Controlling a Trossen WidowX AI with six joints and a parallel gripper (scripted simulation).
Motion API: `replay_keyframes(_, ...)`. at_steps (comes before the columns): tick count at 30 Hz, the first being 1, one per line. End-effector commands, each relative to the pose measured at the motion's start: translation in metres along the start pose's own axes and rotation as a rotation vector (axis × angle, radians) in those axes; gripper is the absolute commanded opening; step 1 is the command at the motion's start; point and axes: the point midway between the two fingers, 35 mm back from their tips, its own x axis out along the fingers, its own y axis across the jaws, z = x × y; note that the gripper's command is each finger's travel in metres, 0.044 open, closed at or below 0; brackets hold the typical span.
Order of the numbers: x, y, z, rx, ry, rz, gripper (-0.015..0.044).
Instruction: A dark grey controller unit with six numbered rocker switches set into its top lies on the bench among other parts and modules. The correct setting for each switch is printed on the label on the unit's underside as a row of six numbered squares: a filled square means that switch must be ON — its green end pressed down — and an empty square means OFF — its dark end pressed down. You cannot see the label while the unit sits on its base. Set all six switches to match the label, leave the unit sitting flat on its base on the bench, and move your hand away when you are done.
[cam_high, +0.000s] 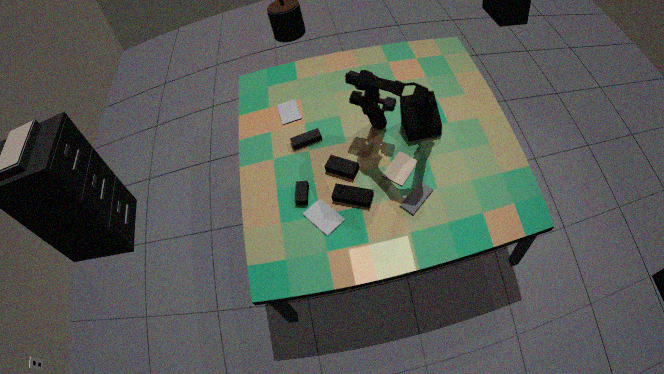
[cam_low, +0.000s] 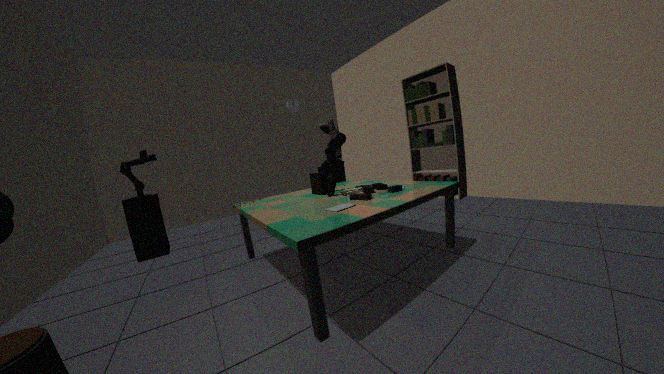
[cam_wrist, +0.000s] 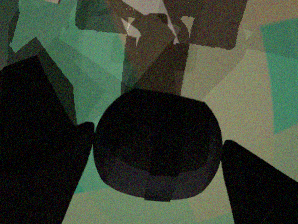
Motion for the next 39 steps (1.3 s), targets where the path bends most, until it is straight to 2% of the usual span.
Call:
replay_keyframes(1, 0.003, 0.002, 0.004, 0.009, -0.005, 0.008, 0.0338)
replay_keyframes(39, 0.011, 0.002, 0.034, 0.008, -0.006, 0.009, 0.0338)
